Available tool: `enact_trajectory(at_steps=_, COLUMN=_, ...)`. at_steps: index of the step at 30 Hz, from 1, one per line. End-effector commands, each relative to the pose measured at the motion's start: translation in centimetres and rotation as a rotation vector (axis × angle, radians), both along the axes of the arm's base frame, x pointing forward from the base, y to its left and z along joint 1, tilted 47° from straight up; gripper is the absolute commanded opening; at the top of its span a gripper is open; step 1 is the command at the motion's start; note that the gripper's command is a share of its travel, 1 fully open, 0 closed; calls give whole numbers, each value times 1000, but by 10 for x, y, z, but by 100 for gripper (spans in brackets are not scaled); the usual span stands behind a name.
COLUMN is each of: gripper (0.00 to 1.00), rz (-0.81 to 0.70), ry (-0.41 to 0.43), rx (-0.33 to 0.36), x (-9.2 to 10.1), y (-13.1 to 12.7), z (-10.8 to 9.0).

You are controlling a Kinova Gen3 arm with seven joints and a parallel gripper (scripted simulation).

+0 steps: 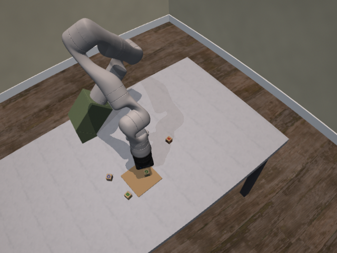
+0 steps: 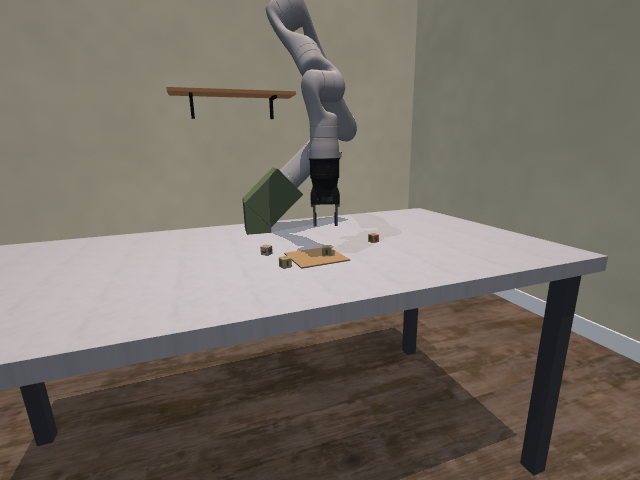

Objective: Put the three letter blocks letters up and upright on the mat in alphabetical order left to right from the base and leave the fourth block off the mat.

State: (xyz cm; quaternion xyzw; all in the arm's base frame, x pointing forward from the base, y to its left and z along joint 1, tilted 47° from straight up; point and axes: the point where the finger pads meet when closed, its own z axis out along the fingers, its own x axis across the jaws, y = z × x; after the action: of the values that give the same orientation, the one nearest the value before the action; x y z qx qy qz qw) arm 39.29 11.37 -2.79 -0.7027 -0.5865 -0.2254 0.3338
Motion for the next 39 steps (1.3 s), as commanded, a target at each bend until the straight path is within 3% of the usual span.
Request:
enact_trajectory(at_steps=1, gripper=100, rz=-1, ry=-1, rx=-1, x=1, y=-1, z=0)
enact_trajectory(at_steps=19, gripper=100, rz=-1, ry=-3, rx=-2, x=0, y=3, z=-3)
enact_trajectory(at_steps=39, gripper=100, rz=-1, ry=-3, rx=-2, x=-2, y=23, z=-20)
